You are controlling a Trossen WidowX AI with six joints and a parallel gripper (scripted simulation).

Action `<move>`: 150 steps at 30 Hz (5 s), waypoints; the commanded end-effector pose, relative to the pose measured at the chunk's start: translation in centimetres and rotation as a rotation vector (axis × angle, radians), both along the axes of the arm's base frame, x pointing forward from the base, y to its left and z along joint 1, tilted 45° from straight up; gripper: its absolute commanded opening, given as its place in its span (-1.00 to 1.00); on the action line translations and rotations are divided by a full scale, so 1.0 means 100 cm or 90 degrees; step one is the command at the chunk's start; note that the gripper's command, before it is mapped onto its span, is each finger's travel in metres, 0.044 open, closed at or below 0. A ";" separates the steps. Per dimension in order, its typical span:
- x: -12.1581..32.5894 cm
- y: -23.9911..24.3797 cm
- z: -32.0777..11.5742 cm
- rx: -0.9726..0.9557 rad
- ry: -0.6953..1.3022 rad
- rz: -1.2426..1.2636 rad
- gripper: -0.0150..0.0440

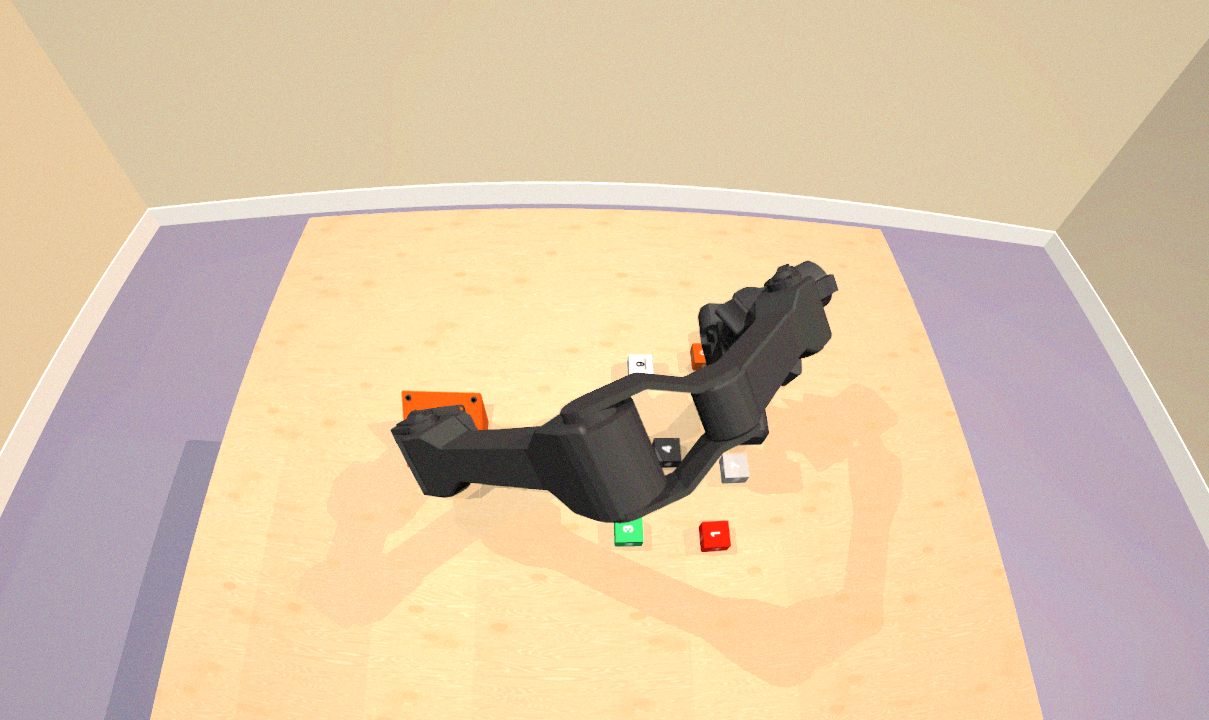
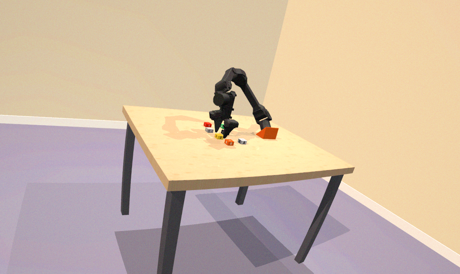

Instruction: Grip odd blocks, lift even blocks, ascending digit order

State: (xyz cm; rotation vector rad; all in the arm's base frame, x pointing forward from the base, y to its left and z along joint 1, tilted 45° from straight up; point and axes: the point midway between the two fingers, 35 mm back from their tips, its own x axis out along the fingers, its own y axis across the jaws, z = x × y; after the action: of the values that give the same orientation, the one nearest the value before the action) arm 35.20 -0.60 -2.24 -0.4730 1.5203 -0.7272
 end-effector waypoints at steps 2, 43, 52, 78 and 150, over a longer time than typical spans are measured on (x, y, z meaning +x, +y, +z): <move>-0.002 -0.005 -0.004 -0.003 0.006 0.001 0.78; -0.002 -0.005 -0.004 -0.003 0.006 0.001 -0.08; -0.001 0.001 0.002 -0.003 0.006 0.001 -0.08; -0.001 -0.001 0.000 -0.003 0.006 0.001 -0.08; -0.123 -0.020 0.190 0.007 0.000 0.033 -0.08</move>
State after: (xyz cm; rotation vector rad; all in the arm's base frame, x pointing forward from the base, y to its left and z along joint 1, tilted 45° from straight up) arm 25.21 -1.28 16.09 -0.4901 1.5062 -0.6841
